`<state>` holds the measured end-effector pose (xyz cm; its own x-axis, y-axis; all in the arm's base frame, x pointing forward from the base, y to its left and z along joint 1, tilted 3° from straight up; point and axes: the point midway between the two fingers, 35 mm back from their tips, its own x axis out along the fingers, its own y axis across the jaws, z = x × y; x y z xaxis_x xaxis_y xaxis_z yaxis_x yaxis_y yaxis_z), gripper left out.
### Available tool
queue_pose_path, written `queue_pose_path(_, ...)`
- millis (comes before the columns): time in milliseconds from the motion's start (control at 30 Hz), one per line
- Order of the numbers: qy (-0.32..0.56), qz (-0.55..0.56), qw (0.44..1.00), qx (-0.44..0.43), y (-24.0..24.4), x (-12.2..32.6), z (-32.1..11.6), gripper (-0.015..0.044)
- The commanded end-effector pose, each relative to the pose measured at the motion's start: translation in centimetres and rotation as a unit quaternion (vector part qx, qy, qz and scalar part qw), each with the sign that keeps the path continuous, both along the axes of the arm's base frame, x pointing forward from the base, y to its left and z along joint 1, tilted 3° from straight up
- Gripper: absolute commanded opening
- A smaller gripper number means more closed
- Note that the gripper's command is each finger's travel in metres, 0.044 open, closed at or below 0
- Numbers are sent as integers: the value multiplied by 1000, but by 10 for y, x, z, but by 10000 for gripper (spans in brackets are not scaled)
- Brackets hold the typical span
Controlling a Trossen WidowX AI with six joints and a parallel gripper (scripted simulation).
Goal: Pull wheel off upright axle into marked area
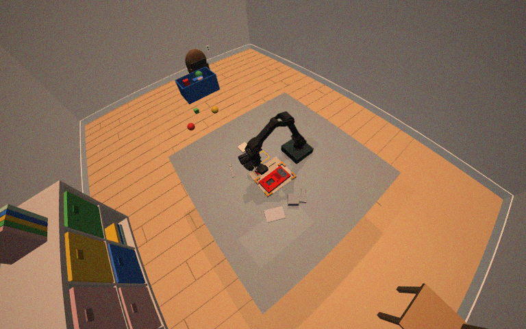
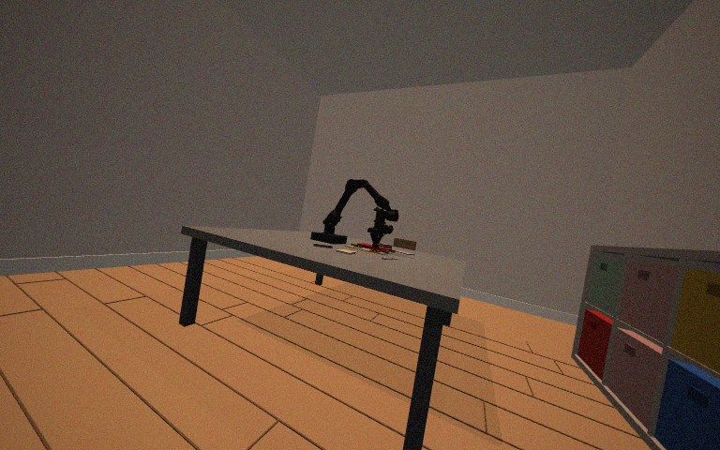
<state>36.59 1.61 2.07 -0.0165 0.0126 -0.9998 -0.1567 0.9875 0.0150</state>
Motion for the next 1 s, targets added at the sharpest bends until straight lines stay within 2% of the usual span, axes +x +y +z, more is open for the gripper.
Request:
queue_pose_path(0, 0, 0, 1000, 0, 0, 0, 2, 0)
queue_pose_path(967, -1, 0, 1000, 0, 0, 1, 12, 0)
